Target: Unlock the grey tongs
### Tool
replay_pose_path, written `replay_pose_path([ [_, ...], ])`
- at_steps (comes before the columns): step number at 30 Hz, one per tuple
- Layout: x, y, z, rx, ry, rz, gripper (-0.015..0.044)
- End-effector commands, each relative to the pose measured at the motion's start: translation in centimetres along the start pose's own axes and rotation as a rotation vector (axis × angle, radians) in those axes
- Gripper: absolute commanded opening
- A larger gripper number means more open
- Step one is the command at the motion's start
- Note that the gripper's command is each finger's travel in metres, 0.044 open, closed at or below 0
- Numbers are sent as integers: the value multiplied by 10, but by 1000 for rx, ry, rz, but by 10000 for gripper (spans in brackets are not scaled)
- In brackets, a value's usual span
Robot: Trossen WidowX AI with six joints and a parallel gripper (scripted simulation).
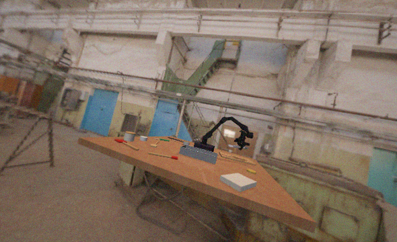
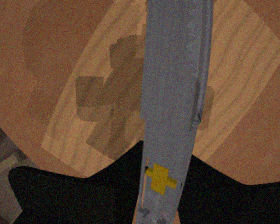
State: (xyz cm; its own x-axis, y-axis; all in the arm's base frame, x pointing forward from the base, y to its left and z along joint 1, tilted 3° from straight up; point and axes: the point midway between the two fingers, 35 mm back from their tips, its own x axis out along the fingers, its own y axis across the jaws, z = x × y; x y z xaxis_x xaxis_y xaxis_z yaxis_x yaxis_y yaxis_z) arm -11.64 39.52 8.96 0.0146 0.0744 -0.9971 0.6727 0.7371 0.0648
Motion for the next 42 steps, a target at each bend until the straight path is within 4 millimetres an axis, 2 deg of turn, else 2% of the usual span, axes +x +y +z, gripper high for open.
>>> replay_pose_path([
  [1, 3, 1, -1, -6, -1, 7, -150],
  [35, 59, 1, 0, -6, -1, 7, -150],
  [41, 62, 1, 0, -6, -1, 7, -150],
  [42, 61, 0, 1, -1, -3, -1, -124],
])
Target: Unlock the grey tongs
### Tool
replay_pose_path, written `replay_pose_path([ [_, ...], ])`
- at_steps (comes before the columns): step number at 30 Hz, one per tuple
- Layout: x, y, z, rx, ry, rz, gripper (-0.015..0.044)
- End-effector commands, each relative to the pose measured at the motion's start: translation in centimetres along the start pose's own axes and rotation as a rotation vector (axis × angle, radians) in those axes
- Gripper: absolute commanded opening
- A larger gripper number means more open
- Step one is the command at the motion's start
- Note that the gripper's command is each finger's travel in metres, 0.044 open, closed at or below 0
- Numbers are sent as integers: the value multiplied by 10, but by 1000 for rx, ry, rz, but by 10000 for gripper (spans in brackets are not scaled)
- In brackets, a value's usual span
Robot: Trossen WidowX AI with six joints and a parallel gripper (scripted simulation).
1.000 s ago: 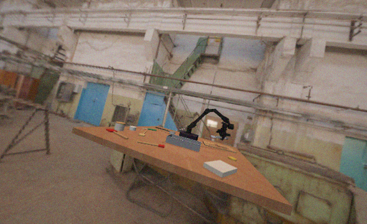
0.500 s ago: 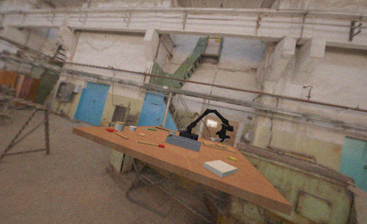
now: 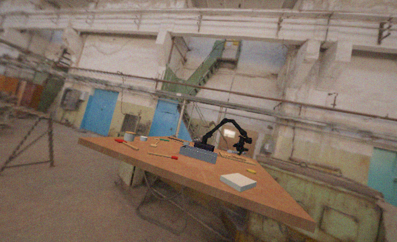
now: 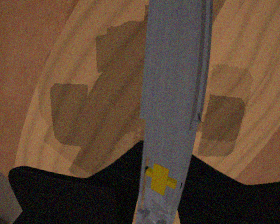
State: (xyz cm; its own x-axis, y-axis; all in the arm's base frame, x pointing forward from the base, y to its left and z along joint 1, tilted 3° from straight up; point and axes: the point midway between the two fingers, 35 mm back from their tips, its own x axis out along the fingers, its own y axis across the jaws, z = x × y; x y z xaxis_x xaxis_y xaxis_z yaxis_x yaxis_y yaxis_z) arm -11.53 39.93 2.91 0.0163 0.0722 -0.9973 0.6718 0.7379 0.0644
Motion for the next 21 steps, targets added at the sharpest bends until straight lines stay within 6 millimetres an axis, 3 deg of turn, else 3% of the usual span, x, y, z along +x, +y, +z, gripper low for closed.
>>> replay_pose_path([
  [1, 0, 0, 0, 0, 0, 0, -97],
  [21, 0, 0, 0, 0, 0, 0, 427],
])
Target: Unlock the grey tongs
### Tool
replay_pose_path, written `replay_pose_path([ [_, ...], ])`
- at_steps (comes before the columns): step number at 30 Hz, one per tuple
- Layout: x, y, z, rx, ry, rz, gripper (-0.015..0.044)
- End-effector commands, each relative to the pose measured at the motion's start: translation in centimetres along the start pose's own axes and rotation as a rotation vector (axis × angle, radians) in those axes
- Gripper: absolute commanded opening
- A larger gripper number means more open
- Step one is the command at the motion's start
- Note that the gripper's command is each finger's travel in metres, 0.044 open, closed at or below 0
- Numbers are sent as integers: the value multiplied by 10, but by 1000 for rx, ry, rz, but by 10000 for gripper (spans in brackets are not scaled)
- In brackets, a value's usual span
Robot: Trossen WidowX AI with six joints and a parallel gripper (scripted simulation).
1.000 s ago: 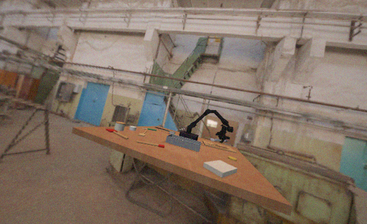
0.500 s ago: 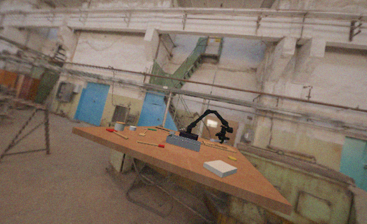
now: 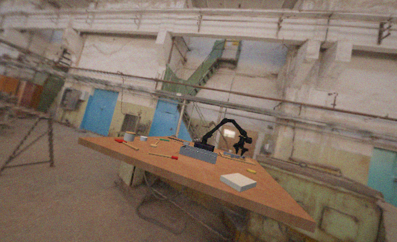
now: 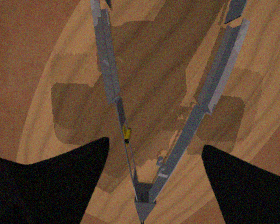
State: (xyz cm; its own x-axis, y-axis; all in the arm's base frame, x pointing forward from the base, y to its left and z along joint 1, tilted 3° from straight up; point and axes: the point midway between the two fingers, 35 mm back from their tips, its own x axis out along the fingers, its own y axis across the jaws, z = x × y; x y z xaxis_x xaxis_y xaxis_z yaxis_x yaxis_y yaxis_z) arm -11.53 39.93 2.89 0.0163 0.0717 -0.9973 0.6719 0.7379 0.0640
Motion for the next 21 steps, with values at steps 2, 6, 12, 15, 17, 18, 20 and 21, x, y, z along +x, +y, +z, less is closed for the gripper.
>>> replay_pose_path([
  [2, 0, 0, 0, 0, 0, 0, 440],
  [6, -8, -5, 8, -1, -1, 0, 440],
  [12, -40, -35, 56, -6, -3, -1, 440],
  [15, -51, -52, 84, -6, -5, 0, 440],
  [17, -57, -64, 104, -7, -8, 0, 440],
  [18, -58, -70, 113, -7, -8, 0, 440],
  [20, -60, -78, 126, -6, -8, 1, 440],
  [21, -60, -79, 127, -5, -8, 1, 440],
])
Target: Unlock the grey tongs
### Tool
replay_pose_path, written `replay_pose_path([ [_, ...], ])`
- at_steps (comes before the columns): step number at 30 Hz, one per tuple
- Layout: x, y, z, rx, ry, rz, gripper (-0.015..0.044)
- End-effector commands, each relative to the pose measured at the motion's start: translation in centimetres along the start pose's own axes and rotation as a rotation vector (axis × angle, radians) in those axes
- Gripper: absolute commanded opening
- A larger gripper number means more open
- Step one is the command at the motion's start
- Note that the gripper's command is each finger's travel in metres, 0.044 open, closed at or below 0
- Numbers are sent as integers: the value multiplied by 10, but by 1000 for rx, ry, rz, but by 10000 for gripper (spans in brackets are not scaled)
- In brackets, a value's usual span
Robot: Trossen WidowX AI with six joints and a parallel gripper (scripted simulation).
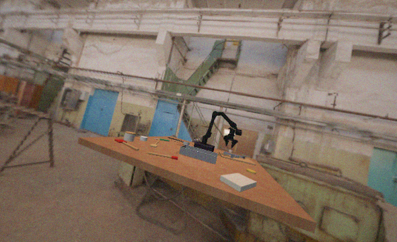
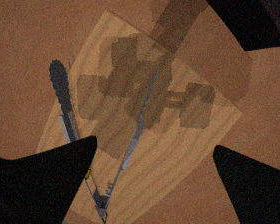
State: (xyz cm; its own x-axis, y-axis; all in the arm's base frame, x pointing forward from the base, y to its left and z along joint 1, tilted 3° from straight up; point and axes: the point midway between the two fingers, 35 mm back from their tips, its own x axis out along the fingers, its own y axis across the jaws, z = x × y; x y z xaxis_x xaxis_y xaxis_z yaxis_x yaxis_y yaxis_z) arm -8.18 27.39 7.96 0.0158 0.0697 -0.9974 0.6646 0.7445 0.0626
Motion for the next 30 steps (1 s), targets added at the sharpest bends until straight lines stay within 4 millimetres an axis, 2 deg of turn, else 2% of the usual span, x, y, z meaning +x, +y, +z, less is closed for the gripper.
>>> replay_pose_path([
  [1, -1, -12, 20, 4, -7, 2, 440],
  [6, -7, -12, 19, 4, -7, 2, 440],
  [12, -49, -11, 17, 0, -3, -1, 440],
  [30, -51, -11, 18, 0, -3, -1, 440],
])
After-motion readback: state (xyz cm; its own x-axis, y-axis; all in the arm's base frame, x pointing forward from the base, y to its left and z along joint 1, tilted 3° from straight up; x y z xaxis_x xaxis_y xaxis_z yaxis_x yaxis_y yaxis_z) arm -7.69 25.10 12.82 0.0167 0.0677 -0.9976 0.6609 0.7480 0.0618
